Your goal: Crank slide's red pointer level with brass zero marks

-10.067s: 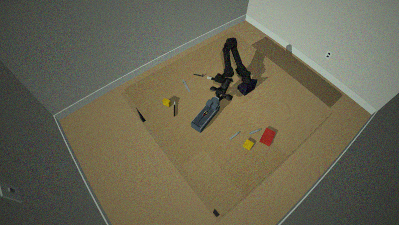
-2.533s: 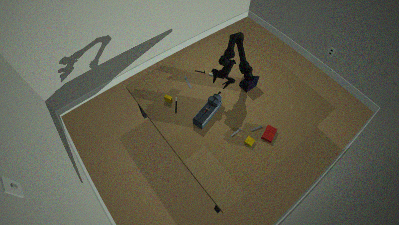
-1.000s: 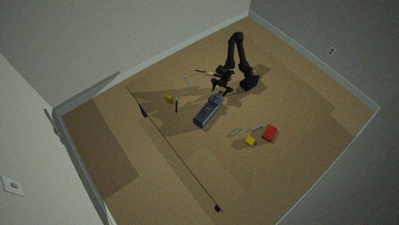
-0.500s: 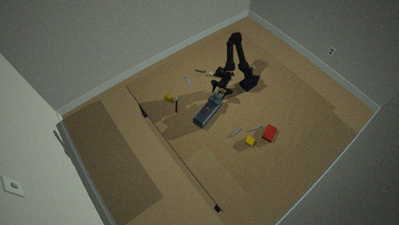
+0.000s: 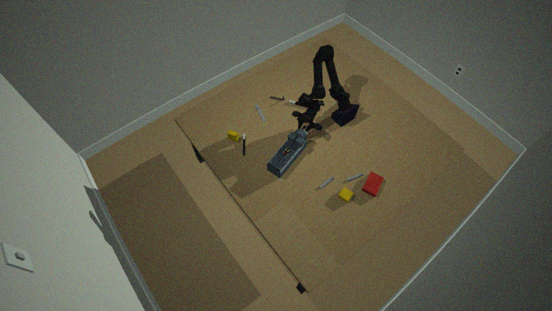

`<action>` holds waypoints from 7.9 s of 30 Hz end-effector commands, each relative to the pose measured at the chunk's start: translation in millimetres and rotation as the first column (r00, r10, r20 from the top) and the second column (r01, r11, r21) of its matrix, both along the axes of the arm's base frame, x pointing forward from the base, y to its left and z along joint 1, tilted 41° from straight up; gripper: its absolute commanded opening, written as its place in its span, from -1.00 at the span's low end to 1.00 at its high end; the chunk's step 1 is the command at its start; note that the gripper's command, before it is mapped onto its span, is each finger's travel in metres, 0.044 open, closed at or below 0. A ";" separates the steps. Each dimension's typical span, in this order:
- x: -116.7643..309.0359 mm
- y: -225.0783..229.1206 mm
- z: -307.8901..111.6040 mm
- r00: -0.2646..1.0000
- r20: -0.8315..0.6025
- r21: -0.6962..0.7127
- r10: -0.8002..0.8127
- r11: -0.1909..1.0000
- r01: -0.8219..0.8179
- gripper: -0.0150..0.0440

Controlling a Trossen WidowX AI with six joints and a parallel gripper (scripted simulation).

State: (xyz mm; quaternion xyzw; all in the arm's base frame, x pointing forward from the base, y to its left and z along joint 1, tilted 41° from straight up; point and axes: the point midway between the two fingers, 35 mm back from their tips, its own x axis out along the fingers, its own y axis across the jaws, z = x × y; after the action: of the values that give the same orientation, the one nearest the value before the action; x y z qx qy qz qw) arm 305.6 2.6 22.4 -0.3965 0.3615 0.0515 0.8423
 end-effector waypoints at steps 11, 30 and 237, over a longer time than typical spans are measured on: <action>-0.2 0.6 -0.8 1.000 -0.006 -0.001 0.004 1.000 -0.004 -0.49; 2.4 0.7 15.2 1.000 -0.005 -0.001 0.004 1.000 -0.004 -0.49; -4.1 5.1 -16.9 1.000 -0.006 -0.001 0.004 1.000 -0.004 -0.49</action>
State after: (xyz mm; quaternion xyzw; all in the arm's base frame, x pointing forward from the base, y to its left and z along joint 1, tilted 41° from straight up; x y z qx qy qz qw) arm 297.7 14.6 1.1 -0.3978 0.3635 0.0681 0.8396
